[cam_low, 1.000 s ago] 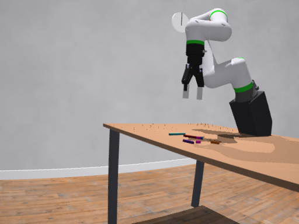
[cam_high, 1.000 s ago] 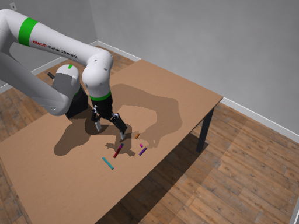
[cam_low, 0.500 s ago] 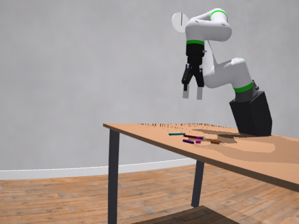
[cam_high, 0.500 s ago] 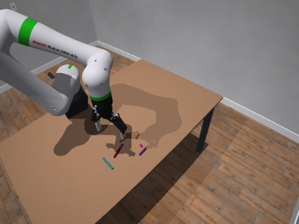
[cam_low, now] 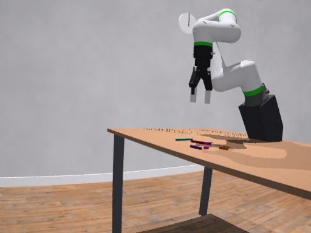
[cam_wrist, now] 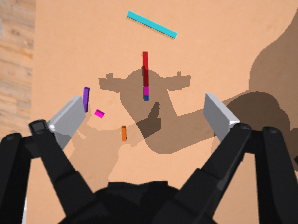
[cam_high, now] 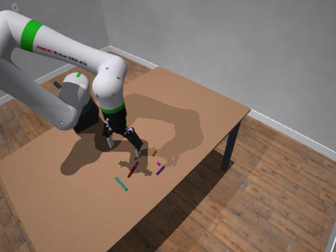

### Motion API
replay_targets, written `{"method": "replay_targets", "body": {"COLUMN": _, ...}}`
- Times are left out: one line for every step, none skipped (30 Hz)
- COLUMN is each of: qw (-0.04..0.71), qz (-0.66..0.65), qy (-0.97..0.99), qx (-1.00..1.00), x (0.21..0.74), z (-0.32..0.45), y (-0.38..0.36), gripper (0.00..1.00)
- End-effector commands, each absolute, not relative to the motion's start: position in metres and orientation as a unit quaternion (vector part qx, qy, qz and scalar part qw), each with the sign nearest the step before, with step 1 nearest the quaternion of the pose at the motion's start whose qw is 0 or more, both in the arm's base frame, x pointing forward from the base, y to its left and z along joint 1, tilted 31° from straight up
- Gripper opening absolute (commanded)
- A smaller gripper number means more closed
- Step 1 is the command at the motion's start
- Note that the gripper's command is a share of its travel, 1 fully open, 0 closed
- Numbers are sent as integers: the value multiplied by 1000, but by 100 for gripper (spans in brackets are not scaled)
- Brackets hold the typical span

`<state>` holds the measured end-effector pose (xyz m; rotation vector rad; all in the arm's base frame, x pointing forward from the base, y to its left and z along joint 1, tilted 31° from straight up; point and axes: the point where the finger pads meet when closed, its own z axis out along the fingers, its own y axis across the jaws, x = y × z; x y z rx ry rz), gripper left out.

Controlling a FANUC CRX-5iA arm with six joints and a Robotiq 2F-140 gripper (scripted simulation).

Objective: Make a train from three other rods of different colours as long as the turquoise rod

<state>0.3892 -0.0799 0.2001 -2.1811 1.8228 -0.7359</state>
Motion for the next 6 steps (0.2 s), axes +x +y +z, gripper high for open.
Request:
{"method": "replay_targets", "body": {"qw": 103, "qz": -249, "qy": 617, "qx": -739, "x": 389, "z": 200, "y": -80, "gripper": 100}}
{"method": "replay_targets", "body": {"qw": 103, "qz": -249, "qy": 617, "qx": -739, "x": 389, "z": 200, "y": -80, "gripper": 100}}
{"method": "replay_targets", "body": {"qw": 103, "qz": -249, "qy": 617, "qx": -739, "x": 389, "z": 200, "y": -80, "gripper": 100}}
{"method": "replay_targets", "body": {"qw": 103, "qz": -249, "qy": 617, "qx": -739, "x": 389, "z": 200, "y": -80, "gripper": 100}}
{"method": "replay_targets", "body": {"qw": 103, "qz": -249, "qy": 617, "qx": -739, "x": 389, "z": 200, "y": -80, "gripper": 100}}
{"method": "replay_targets", "body": {"qw": 103, "qz": -249, "qy": 617, "qx": -739, "x": 389, "z": 200, "y": -80, "gripper": 100}}
